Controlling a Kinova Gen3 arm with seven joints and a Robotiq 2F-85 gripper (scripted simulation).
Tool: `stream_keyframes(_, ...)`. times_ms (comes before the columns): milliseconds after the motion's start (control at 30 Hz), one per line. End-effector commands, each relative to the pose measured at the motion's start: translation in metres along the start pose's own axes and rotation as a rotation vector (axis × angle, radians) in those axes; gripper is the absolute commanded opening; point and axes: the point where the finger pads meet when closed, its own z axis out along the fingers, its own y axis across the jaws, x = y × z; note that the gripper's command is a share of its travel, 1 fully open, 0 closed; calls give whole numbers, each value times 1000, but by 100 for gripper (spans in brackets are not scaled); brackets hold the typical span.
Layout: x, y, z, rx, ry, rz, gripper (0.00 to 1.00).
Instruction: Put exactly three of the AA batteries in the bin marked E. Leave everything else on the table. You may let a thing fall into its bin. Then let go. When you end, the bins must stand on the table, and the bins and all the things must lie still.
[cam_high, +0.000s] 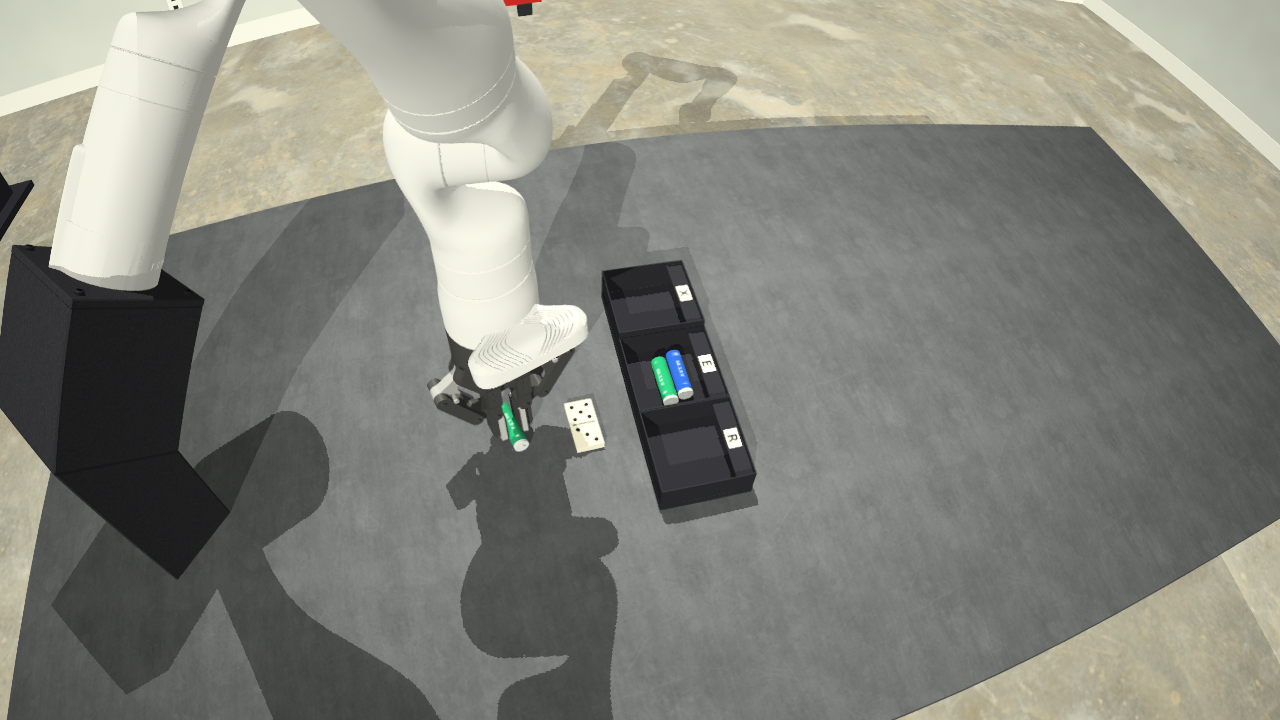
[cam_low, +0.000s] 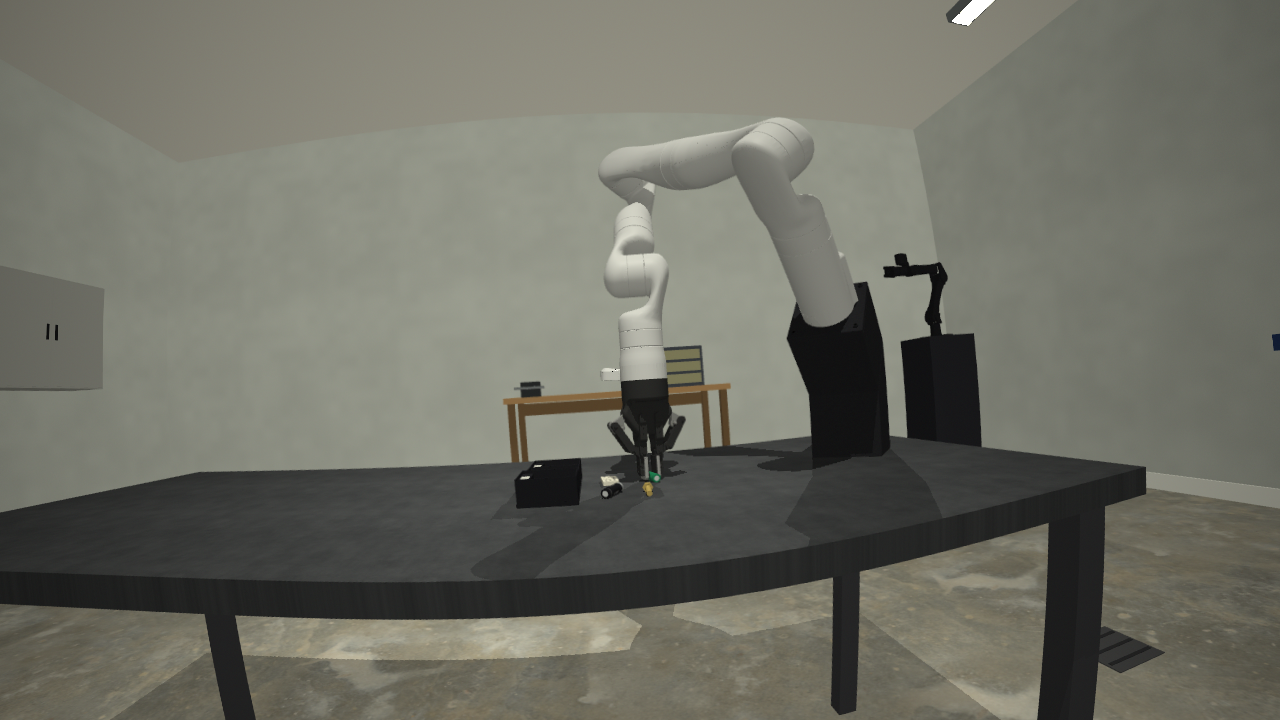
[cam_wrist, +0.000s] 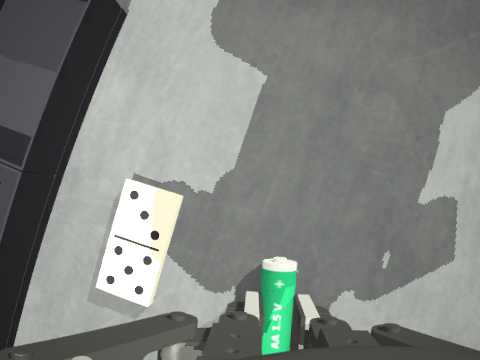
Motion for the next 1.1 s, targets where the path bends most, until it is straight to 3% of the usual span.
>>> stream_keyframes(0, 0, 0, 0, 0, 1, -1, 9)
stream_keyframes(667, -2, 2, -61, -2, -5, -4, 9)
stream_keyframes(1067, 0, 0, -59, 0, 1, -1, 9)
